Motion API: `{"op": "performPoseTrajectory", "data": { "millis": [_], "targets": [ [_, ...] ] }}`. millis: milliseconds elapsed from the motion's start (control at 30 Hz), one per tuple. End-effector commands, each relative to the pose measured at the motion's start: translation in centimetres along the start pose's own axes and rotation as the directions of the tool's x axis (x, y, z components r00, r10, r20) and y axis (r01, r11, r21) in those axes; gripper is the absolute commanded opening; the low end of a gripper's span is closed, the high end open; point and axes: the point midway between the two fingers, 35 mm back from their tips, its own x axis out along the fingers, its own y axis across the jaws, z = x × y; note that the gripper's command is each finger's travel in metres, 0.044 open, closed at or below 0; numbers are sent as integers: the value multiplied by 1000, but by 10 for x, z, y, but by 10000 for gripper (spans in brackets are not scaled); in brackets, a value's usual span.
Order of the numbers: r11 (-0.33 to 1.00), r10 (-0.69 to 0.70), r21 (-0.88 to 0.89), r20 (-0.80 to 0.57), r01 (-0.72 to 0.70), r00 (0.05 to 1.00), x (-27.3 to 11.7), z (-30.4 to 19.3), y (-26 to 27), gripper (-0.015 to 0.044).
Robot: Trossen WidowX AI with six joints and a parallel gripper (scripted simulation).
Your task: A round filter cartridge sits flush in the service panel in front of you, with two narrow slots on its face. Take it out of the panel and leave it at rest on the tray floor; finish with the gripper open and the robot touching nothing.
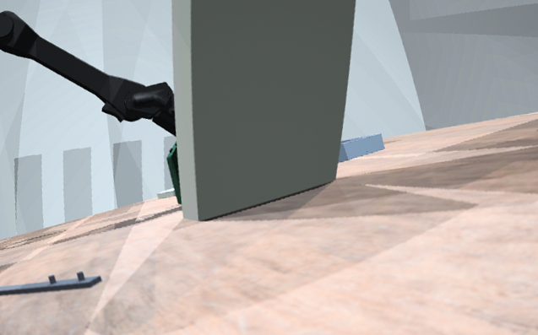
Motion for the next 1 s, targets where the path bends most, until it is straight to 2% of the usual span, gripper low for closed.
{"op": "performPoseTrajectory", "data": {
  "millis": [0, 333, 633, 800, 967],
  "targets": [
    [1000, -3, -6, -5, 3, 1000, -2, -1, -1, 374],
    [924, -179, -377, -298, 57, 938, -101, -23, -66, 112],
    [741, -393, -665, -546, -97, 740, -218, -4, -120, 112],
    [593, -516, -745, -643, -306, 566, -288, 35, -145, 112],
    [454, -628, -701, -689, -550, 361, -350, 91, -160, 112]
  ]
}}
